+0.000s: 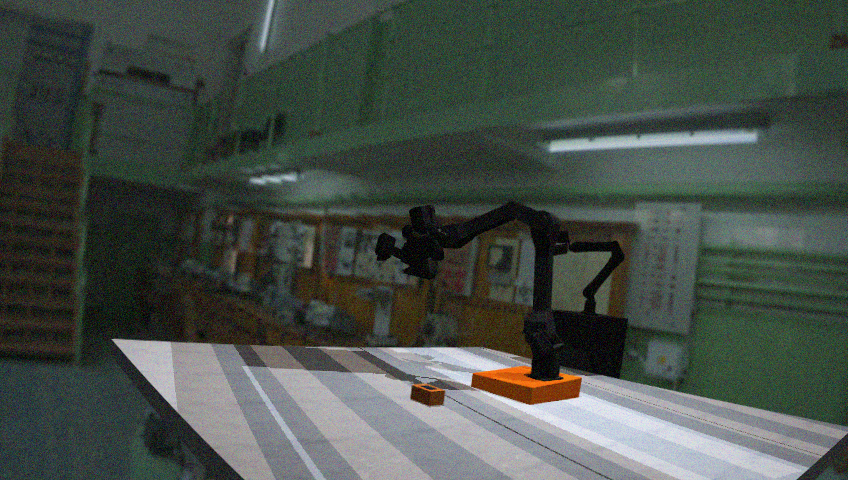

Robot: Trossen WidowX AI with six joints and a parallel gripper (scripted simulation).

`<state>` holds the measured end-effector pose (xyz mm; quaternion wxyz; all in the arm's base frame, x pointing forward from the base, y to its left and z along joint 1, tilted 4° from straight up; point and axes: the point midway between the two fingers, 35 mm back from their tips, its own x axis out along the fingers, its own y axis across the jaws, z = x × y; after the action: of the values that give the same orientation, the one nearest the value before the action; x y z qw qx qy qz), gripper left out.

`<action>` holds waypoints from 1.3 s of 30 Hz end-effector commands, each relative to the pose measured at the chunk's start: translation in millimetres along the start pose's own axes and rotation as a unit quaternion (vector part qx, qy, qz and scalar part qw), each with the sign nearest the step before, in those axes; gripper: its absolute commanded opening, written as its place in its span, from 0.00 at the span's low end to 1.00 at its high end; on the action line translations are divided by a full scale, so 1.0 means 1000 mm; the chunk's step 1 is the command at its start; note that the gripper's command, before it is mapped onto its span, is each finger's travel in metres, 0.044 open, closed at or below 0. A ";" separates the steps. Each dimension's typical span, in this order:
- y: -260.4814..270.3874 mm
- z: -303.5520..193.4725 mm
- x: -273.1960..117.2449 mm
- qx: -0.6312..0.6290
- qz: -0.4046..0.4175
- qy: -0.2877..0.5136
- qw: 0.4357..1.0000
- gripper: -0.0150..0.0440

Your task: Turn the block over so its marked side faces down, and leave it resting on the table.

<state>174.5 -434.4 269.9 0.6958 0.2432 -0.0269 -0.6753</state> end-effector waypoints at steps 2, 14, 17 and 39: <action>0.049 -0.059 -0.024 -0.096 0.054 0.093 0.990 1.00; 0.117 -0.199 -0.131 -0.367 0.197 0.280 0.865 1.00; 0.123 -0.234 -0.171 -0.433 0.236 0.326 0.806 1.00; 0.058 -0.354 -0.347 -0.678 0.363 0.455 0.449 1.00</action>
<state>332.0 0.4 105.7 0.7440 -0.0647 0.6640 0.0365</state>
